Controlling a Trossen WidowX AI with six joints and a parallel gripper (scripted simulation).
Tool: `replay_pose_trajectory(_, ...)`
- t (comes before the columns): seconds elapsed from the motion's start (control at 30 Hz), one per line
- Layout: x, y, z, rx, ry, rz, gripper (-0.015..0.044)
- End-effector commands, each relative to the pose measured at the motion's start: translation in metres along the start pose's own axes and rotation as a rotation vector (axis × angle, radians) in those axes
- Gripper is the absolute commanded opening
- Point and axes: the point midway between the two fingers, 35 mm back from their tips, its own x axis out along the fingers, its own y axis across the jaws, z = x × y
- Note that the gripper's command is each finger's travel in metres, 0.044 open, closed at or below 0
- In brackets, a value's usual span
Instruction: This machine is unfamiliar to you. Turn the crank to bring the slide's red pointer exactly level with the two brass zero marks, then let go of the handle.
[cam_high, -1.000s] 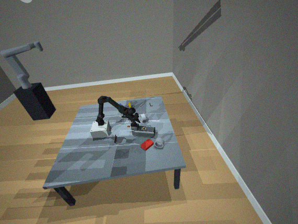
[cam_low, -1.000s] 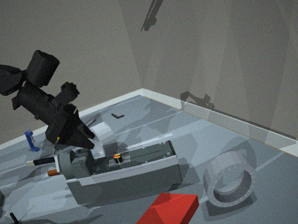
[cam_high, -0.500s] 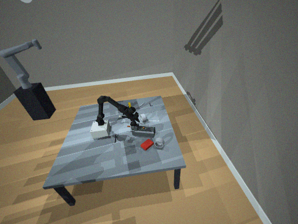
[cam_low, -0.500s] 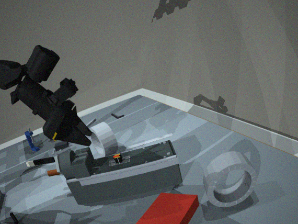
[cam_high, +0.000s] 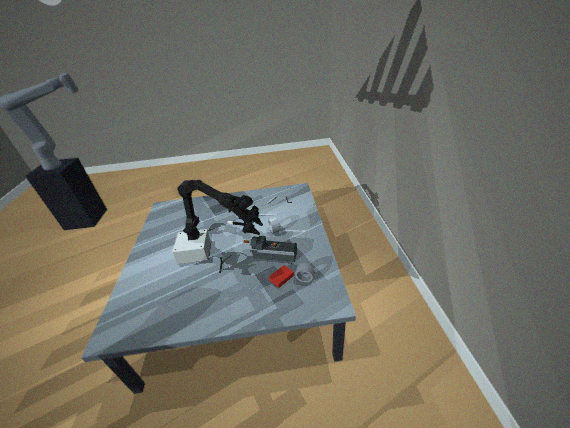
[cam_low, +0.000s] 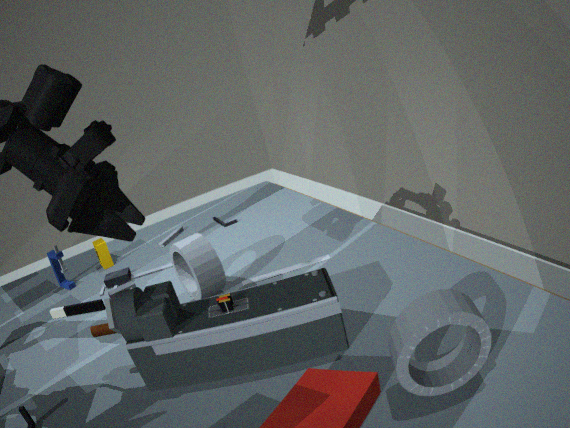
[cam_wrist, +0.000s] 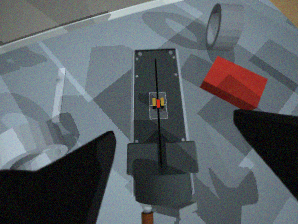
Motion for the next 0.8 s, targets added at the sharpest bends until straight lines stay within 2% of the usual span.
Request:
replay_pose_trajectory(0.0, -0.019, 0.009, -0.011, 0.034, -0.023, -0.003, 0.0440)
replay_pose_trajectory(0.5, -0.059, 0.036, -0.070, 0.143, -0.064, 0.007, 0.0440)
replay_pose_trajectory(0.77, -0.049, 0.038, -0.079, 0.148, -0.066, 0.008, 0.0440)
